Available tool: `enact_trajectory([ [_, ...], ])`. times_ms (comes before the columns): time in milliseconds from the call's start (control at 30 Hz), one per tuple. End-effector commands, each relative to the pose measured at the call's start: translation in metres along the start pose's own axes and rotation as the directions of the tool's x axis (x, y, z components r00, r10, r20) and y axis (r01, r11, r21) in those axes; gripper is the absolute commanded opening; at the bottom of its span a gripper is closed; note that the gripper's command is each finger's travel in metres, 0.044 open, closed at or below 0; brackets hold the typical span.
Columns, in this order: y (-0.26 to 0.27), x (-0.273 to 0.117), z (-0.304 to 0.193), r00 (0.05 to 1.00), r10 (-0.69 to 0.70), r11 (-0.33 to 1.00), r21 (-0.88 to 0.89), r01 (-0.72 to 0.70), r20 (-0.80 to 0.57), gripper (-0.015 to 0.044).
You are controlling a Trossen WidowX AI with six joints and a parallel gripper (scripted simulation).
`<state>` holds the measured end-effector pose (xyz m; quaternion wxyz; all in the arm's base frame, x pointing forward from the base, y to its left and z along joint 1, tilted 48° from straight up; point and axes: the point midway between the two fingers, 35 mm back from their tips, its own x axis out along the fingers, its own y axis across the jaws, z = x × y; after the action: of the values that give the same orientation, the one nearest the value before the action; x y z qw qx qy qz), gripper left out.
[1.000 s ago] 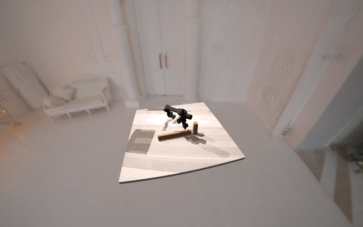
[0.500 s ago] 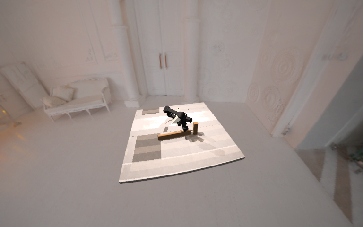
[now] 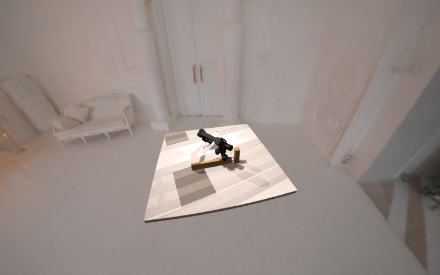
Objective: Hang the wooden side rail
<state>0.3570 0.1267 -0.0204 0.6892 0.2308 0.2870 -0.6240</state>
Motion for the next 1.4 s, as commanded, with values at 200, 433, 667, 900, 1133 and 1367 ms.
enact_trajectory([
  [200, 0.0, 0.017, 0.0, 1.0, 0.002, 1.0, -0.009, -0.002, 0.005, 0.044],
  [433, 0.0, 0.028, 0.0, 1.0, 0.002, 1.0, -0.008, -0.002, 0.005, 0.044],
  [667, -0.001, 0.039, 0.001, 1.0, 0.002, 1.0, -0.008, -0.002, 0.006, 0.044],
  [900, -0.002, 0.05, 0.001, 1.0, 0.002, 1.0, -0.008, -0.002, 0.007, 0.044],
  [1133, -0.002, 0.056, 0.001, 1.0, 0.002, 1.0, -0.008, -0.002, 0.008, 0.0387],
  [1367, -0.002, 0.056, 0.001, 1.0, 0.002, 1.0, -0.008, -0.002, 0.008, 0.0204],
])
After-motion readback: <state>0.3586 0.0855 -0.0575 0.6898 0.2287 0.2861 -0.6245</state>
